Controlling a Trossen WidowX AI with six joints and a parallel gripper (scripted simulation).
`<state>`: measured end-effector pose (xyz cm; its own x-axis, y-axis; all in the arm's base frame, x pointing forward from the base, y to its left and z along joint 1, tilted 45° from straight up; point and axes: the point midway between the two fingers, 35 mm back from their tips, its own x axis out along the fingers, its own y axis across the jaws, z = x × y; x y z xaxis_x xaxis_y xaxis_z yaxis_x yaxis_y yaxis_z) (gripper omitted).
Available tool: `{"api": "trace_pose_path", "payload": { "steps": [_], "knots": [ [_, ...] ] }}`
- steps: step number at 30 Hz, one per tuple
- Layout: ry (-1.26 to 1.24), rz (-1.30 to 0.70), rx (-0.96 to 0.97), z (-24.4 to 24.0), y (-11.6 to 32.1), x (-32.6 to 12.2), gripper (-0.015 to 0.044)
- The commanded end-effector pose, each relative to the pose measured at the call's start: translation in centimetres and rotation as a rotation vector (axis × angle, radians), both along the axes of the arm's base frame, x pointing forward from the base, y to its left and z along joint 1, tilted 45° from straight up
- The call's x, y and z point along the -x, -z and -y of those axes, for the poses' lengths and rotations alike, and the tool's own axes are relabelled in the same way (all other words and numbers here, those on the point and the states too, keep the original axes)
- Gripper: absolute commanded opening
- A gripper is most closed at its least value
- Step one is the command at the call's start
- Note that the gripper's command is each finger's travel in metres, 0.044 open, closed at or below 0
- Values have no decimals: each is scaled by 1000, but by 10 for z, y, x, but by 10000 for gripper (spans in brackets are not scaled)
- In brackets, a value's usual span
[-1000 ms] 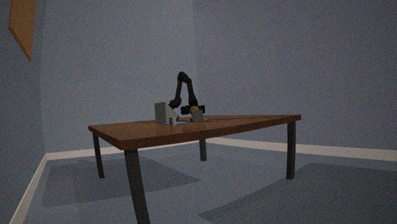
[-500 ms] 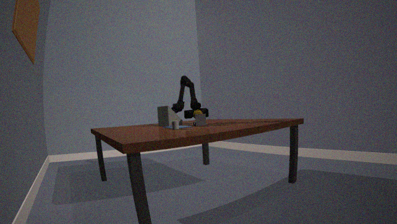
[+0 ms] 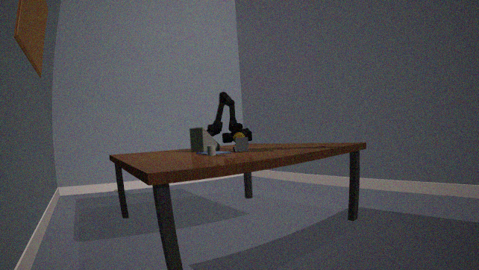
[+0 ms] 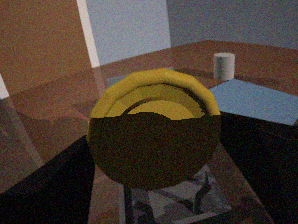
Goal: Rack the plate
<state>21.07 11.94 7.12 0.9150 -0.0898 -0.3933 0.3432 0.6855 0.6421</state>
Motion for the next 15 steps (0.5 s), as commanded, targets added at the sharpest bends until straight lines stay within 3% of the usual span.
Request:
{"api": "trace_pose_path", "payload": {
  "steps": [1, 15],
  "knots": [
    [1, -3, 5, 2, 4, -5, 0],
    [-1, -4, 2, -11, 21, -5, 0]
  ]
}}
